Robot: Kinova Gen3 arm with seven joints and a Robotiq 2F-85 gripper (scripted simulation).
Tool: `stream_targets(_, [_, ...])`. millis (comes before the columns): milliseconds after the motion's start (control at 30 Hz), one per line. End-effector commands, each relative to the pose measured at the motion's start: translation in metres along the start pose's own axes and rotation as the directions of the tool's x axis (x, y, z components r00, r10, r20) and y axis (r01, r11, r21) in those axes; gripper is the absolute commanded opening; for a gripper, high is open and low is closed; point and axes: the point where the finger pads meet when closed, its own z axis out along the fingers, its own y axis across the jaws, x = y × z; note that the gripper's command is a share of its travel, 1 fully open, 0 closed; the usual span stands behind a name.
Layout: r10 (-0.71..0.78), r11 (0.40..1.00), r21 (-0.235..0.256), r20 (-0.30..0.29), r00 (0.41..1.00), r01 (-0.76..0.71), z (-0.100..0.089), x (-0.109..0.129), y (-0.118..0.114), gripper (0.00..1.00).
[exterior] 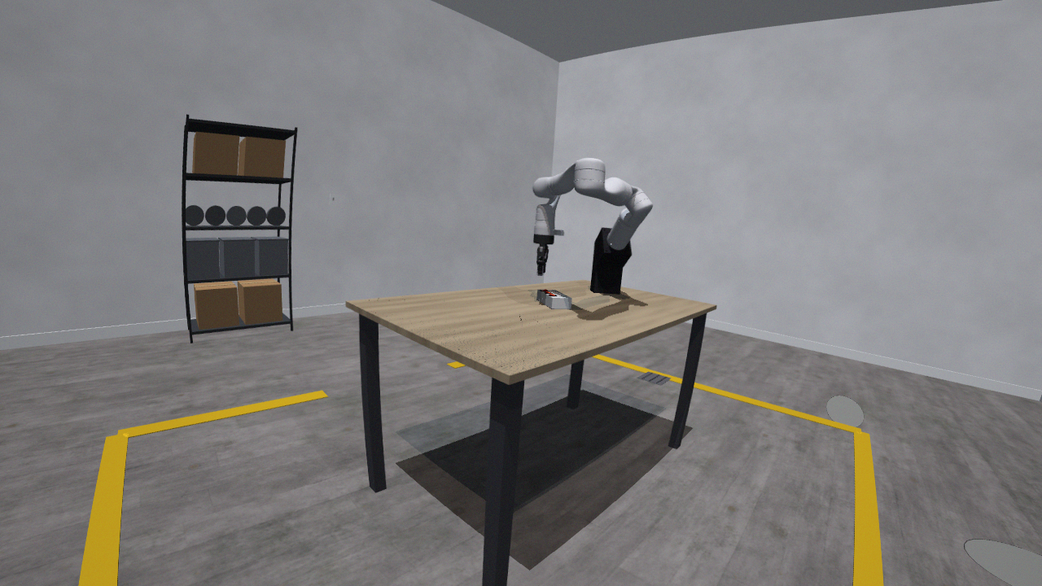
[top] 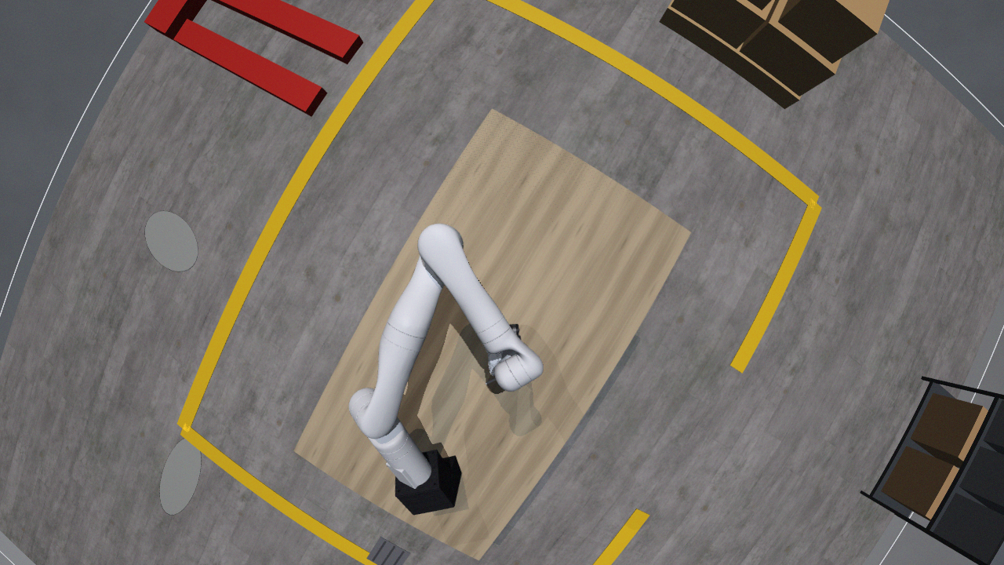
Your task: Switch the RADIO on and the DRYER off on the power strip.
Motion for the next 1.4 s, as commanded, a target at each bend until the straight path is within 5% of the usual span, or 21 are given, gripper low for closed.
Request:
stream_targets(0, [0.0,1.0,0.0,0.002,1.0,0.0,-0.001,0.0,0.0,1.0])
stream_targets(233, [0.012,1.0,0.0,0.002,1.0,-0.012,-0.002,0.001,-0.001,1.0])
stream_targets(400, [0.153,0.988,0.007,0.004,0.988,-0.153,-0.021,0.017,-0.008,1.0])
stream_targets(600, [0.434,0.901,0.007,0.006,0.901,-0.434,-0.053,0.055,-0.018,1.0])
stream_targets(800, [0.547,0.837,0.001,0.003,0.837,-0.547,-0.064,0.072,-0.02,1.0])
stream_targets(1367, [0.57,0.822,-0.001,0.002,0.822,-0.57,-0.067,0.076,-0.021,1.0])
